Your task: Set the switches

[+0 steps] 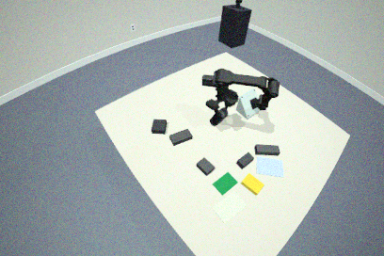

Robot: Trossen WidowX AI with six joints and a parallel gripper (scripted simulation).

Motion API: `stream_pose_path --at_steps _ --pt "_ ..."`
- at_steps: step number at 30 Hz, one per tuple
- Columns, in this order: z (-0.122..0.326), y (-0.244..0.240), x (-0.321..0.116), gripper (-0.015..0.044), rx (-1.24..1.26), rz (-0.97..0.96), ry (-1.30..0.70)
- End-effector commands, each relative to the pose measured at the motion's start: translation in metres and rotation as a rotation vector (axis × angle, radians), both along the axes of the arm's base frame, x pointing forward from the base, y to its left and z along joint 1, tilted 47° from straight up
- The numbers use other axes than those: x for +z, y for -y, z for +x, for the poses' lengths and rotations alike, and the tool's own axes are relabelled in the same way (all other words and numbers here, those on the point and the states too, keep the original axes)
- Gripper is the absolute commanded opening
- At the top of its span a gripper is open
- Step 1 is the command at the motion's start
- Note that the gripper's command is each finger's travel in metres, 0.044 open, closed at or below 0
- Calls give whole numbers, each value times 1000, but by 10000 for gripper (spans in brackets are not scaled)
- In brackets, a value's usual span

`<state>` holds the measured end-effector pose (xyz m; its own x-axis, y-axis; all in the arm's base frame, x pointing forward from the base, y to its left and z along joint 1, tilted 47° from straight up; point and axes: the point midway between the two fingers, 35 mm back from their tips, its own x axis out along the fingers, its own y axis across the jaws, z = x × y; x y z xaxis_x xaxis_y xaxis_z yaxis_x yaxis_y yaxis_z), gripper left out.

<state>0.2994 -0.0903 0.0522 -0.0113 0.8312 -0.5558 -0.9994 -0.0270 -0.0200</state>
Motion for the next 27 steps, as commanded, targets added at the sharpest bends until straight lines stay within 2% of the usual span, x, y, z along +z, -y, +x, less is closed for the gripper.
stream_pose_path --at_steps 1,27 --pt "0 3 -4 338 6 -2 2" --pt "1 19 -18 338 4 -6 4"
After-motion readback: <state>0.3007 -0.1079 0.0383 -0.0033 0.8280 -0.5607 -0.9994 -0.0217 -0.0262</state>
